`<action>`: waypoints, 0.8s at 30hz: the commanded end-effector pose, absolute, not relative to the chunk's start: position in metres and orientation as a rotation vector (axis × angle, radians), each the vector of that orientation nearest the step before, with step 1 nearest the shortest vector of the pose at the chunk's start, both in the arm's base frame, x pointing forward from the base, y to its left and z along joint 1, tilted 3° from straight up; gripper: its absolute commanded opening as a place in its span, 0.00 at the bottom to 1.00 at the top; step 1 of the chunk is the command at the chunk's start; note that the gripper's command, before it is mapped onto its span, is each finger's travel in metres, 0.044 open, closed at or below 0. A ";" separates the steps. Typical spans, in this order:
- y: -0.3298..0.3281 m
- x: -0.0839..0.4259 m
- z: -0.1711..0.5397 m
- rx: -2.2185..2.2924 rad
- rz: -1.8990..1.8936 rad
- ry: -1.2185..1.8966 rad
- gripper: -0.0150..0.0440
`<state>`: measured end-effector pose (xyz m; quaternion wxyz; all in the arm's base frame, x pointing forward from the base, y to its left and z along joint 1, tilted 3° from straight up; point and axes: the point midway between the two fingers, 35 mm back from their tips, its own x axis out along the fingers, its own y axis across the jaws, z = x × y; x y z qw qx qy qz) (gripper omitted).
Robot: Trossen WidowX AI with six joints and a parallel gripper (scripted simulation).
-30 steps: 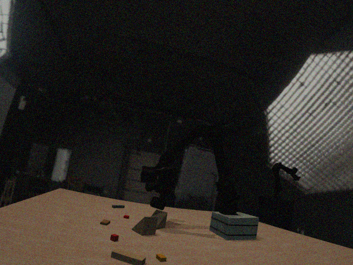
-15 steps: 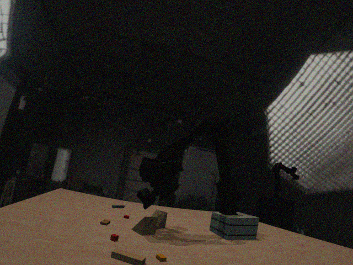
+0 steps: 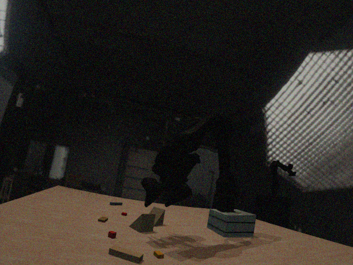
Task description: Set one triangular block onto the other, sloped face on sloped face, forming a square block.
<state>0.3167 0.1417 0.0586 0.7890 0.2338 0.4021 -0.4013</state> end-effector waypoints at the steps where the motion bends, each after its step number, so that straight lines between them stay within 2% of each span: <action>1: 0.149 0.315 0.058 0.539 -0.874 0.862 1.00; 24: 0.139 0.331 0.030 0.540 -0.874 0.862 1.00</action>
